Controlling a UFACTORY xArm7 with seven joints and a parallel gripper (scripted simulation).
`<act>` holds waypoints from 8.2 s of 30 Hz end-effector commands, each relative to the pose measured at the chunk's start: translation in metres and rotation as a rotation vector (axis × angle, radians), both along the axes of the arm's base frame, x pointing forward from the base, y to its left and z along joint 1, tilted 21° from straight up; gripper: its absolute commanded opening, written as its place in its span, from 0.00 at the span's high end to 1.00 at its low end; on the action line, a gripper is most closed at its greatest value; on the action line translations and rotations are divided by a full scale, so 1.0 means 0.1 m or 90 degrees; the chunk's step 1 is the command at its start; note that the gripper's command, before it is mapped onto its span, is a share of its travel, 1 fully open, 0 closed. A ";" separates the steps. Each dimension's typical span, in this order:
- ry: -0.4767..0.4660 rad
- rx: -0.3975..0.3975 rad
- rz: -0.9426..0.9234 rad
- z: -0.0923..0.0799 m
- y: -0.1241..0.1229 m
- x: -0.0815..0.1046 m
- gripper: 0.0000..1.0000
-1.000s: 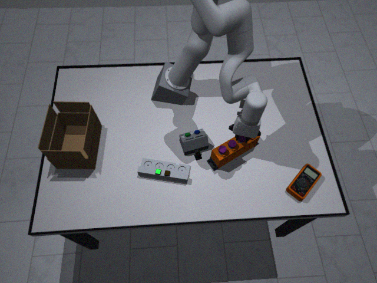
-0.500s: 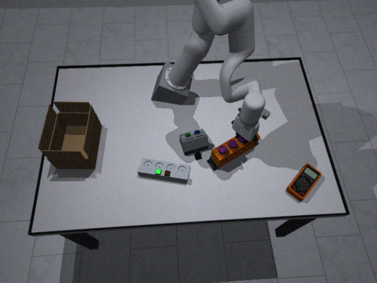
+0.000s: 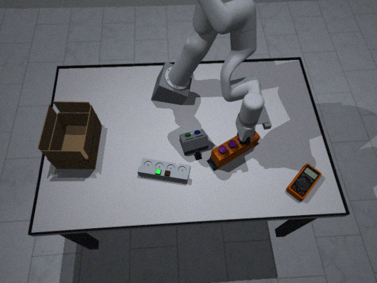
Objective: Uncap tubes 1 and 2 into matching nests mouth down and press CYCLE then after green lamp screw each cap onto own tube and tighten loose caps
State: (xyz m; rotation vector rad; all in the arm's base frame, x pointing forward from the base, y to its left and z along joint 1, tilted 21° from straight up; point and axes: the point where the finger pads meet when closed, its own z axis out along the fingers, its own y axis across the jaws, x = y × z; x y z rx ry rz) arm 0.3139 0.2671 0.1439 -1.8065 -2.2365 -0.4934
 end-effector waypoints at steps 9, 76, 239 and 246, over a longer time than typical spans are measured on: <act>0.083 -0.010 -0.238 0.02 0.01 0.01 1.00; -0.276 -0.053 0.644 0.02 0.01 0.01 1.00; -0.164 -0.041 0.368 -0.12 -0.40 0.31 1.00; -0.164 -0.041 0.368 -0.12 -0.40 0.31 1.00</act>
